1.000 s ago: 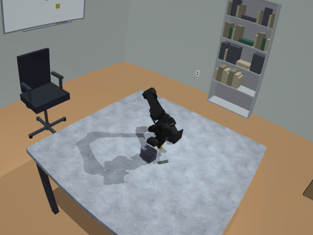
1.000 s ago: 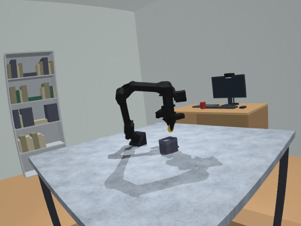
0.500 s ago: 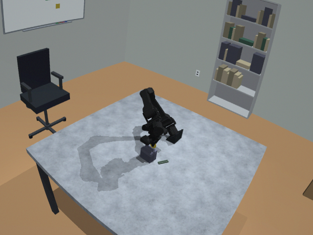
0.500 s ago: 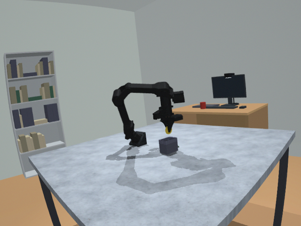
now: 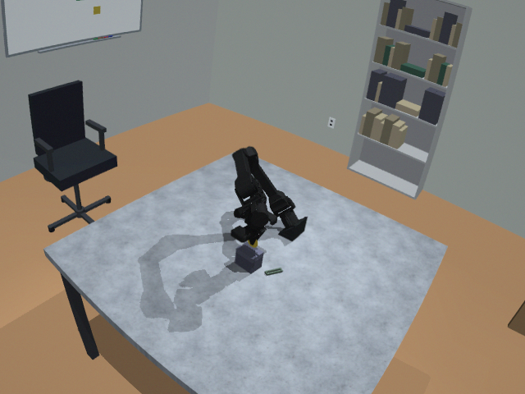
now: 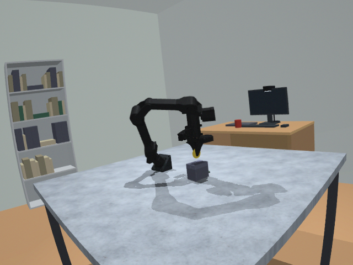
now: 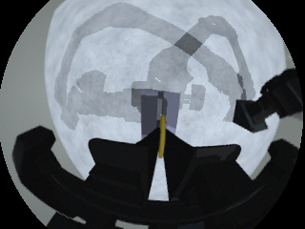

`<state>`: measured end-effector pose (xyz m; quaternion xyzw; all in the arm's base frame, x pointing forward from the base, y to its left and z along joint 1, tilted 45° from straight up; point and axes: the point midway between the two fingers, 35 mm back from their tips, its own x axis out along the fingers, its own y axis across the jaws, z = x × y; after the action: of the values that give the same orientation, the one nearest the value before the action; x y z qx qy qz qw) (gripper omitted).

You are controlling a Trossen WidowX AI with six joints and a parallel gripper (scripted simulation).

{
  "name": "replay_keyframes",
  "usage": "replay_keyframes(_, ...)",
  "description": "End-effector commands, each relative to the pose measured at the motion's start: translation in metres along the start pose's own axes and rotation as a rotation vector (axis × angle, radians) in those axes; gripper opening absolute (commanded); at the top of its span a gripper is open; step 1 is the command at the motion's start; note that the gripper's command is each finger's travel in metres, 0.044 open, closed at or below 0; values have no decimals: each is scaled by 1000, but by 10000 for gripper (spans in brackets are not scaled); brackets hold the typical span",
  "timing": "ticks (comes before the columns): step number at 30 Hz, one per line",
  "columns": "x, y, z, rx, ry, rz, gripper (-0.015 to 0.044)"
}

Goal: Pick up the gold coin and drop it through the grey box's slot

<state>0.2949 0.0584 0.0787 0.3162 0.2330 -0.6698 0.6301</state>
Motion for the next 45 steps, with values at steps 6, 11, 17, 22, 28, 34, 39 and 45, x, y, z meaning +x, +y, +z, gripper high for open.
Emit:
replay_keyframes(6,0,1,2,1,0,0,0)
replay_keyframes(11,0,3,4,-2,0,0,0)
replay_keyframes(17,0,3,6,-5,0,0,0)
replay_keyframes(22,0,2,6,-4,1,0,4)
replay_keyframes(28,0,3,5,0,5,-1,0)
replay_keyframes(34,2,2,5,0,5,-1,0)
replay_keyframes(39,4,2,6,-2,5,-1,0)
replay_keyframes(45,6,2,7,-3,5,-1,0)
